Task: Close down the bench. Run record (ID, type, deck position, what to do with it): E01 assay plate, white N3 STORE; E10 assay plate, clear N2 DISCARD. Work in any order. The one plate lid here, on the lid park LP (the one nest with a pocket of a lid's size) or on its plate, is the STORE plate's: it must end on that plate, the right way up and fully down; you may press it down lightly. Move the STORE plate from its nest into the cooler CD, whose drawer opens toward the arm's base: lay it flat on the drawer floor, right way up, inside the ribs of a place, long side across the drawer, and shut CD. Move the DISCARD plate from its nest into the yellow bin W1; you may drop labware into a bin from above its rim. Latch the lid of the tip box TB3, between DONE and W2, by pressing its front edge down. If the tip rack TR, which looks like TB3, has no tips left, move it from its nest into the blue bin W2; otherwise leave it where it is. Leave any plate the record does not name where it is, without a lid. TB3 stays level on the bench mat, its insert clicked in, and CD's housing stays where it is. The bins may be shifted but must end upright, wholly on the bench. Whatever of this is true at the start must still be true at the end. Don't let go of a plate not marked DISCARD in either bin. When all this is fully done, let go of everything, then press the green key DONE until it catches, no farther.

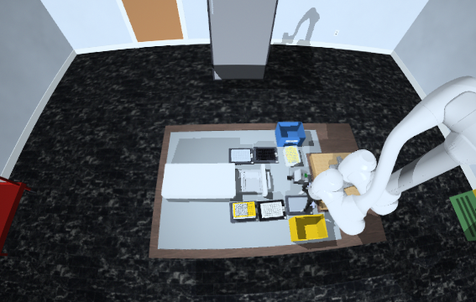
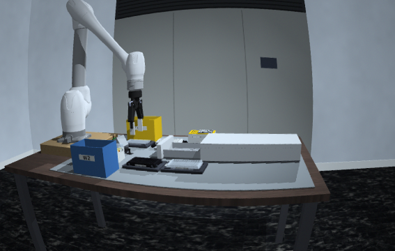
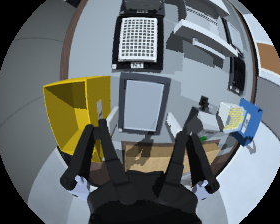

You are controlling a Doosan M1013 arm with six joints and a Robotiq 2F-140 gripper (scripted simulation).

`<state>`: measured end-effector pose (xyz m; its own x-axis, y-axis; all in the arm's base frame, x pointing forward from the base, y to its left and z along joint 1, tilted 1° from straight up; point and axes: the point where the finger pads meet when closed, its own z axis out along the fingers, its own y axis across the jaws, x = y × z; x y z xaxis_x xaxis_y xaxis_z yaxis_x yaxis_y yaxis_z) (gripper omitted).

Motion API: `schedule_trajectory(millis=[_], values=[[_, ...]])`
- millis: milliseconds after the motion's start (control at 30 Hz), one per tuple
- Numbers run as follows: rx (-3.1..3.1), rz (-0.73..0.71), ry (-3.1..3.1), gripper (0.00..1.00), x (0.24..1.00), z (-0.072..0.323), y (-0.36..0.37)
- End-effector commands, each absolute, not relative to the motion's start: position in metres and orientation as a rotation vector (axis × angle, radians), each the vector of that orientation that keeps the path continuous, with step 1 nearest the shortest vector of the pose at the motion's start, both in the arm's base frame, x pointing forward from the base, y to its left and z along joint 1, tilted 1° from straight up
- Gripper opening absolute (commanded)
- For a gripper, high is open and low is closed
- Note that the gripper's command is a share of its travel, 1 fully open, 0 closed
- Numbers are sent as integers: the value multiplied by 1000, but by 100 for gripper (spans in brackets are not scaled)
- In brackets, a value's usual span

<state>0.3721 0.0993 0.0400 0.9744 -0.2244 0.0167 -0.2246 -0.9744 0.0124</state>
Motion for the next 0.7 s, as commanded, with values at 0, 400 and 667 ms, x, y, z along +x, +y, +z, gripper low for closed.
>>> schedule_trajectory(millis=[0,400,667], values=[[3108,24,-353,66,372,36,99],[3108,24,-353,66,372,23,99],[3108,24,-353,66,373,12,99]])
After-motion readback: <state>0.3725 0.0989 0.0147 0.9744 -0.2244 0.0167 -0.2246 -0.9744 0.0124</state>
